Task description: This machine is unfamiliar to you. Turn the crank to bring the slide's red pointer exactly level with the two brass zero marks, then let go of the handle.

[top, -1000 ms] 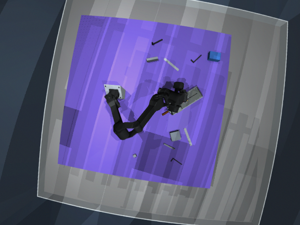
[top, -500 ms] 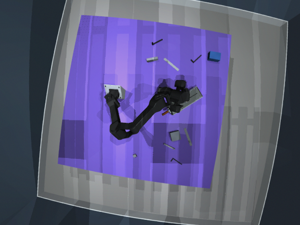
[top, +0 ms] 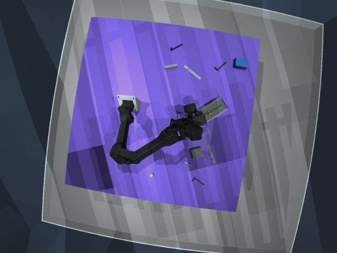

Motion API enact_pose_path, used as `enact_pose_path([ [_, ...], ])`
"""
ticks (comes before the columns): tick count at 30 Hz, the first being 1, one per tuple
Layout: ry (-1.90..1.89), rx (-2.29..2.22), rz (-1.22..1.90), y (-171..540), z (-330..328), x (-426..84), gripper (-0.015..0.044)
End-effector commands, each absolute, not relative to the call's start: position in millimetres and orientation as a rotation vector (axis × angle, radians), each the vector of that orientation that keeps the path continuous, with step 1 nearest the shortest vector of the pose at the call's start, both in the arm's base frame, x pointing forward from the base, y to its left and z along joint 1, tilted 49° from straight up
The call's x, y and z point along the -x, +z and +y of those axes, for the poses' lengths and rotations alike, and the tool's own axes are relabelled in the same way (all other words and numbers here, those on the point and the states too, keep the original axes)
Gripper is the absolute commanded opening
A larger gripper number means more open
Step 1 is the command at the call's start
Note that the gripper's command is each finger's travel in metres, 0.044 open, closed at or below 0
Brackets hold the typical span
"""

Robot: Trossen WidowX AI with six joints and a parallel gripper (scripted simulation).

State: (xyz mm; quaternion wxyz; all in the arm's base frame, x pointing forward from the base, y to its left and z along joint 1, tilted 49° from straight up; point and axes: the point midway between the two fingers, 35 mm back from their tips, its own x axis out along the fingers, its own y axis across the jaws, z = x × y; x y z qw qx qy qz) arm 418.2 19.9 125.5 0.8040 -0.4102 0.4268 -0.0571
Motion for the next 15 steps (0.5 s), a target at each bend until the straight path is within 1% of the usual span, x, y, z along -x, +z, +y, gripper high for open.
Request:
enact_pose_path([
  [1, -0.005, 0.934, 0.958, 134, 9, -400, 0.0440],
  [9, 0.210, 1.017, 0.989, 153, -8, -365, 0.0440],
  [15, 0.227, 1.023, 0.989, 155, -9, -362, 0.0440],
])
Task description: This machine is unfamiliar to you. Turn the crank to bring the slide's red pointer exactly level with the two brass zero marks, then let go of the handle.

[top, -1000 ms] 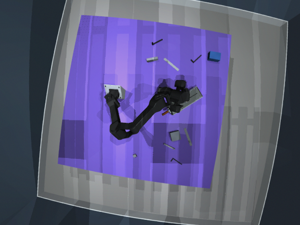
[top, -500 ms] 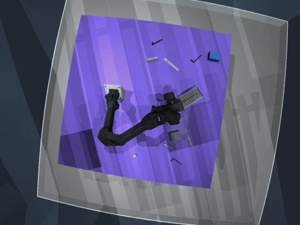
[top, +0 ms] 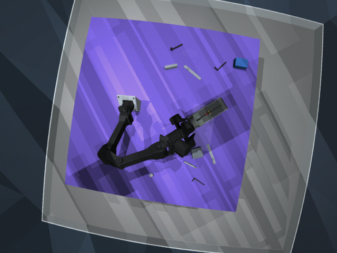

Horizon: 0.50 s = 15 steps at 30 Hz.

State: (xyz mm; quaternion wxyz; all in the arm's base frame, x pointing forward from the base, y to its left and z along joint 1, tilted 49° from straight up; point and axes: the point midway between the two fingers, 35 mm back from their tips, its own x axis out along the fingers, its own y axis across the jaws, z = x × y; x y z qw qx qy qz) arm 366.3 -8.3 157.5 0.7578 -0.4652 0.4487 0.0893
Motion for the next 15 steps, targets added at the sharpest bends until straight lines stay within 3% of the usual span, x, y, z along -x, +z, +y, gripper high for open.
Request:
enact_pose_path([
  [1, 0.227, 1.023, 0.989, 155, -9, -362, 0.0440],
  [15, 0.225, 1.024, 0.989, 128, -40, -361, 0.0440],
])
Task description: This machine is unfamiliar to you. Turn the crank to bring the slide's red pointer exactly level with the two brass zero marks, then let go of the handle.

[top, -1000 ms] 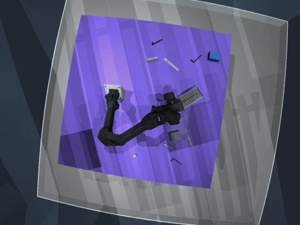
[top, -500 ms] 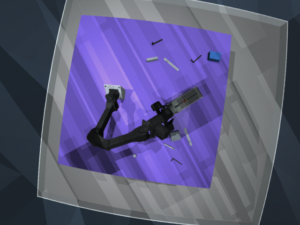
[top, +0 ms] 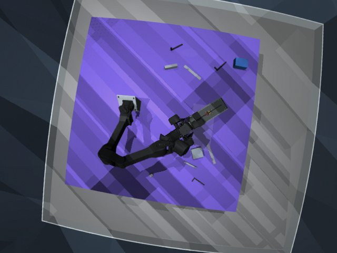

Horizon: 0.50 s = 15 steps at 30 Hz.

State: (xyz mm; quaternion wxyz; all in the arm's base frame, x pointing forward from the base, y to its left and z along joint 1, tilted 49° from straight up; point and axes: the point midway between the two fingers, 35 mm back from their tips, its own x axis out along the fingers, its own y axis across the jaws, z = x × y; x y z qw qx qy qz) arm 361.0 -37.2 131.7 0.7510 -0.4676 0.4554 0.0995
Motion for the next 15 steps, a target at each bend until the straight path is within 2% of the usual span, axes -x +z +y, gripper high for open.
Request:
enact_pose_path([
  [1, 0.225, 1.024, 0.989, 127, -41, -361, 0.0440],
  [15, 0.226, 1.024, 0.990, 113, -58, -362, 0.0440],
])
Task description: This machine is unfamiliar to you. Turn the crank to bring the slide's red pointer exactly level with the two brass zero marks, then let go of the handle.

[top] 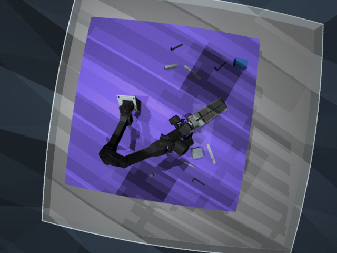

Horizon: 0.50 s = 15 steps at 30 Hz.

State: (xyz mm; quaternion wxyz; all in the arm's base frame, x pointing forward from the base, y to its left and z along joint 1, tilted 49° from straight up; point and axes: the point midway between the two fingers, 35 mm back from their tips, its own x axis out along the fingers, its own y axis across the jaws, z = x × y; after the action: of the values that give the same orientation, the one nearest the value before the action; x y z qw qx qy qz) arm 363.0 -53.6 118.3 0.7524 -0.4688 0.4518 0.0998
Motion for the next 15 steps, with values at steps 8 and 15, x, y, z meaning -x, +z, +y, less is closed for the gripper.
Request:
enact_pose_path([
  [8, 0.225, 1.025, 0.990, 104, -68, -362, 0.0440],
  [15, 0.225, 1.026, 0.990, 97, -76, -361, 0.0440],
])
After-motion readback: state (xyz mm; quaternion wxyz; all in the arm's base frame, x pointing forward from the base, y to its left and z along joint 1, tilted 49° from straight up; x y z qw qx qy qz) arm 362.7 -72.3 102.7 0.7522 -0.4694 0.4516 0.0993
